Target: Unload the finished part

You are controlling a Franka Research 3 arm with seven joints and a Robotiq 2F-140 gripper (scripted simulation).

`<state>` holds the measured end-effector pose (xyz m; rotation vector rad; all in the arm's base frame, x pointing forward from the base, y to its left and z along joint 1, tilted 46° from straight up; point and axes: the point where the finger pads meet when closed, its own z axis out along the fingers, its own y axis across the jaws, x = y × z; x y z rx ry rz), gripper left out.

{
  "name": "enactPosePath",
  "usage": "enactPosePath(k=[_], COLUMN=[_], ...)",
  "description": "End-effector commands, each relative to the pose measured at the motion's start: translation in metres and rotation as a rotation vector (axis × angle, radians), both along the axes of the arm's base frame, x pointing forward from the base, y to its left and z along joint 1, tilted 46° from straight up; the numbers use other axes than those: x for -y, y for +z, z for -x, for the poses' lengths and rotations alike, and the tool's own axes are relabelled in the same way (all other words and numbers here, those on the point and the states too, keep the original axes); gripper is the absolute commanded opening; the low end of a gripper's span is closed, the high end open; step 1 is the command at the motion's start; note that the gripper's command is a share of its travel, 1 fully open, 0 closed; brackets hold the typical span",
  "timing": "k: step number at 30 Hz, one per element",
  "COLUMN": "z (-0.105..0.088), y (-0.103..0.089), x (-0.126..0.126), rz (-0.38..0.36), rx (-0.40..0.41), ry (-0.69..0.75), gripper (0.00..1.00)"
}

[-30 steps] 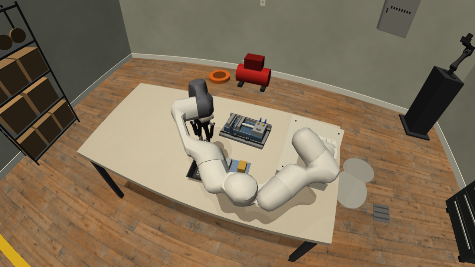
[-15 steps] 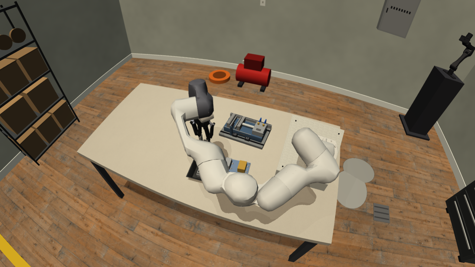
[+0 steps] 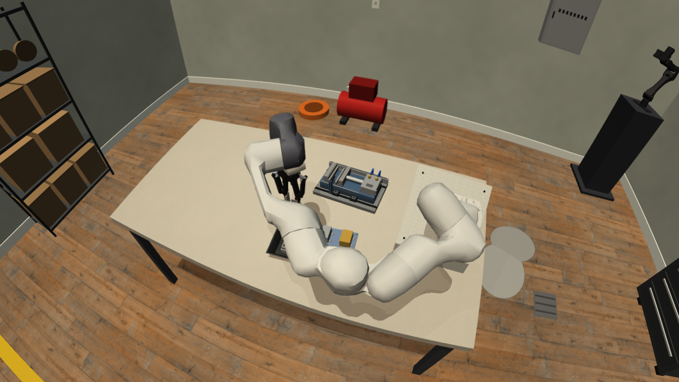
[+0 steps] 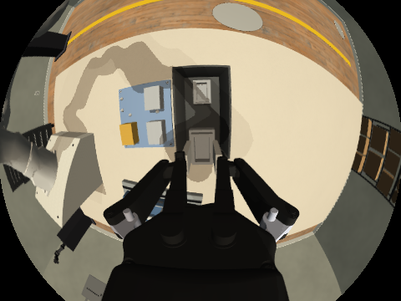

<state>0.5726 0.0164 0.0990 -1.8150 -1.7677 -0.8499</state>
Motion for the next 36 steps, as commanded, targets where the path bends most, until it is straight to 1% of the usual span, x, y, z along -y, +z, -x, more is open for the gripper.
enactPosePath(k=[1,18,30,36], z=[0.000,-0.001,-0.002,-0.003], y=[0.002,0.000,-0.008,-0.014], x=[0.002,0.000,-0.008,-0.014], rz=[0.000,0.000,0.000,0.000], rx=[-0.001,-0.001,-0.001,-0.001], ry=[-0.004,-0.004,-0.004,-0.004], gripper=[0.00,0.00,0.00,0.00])
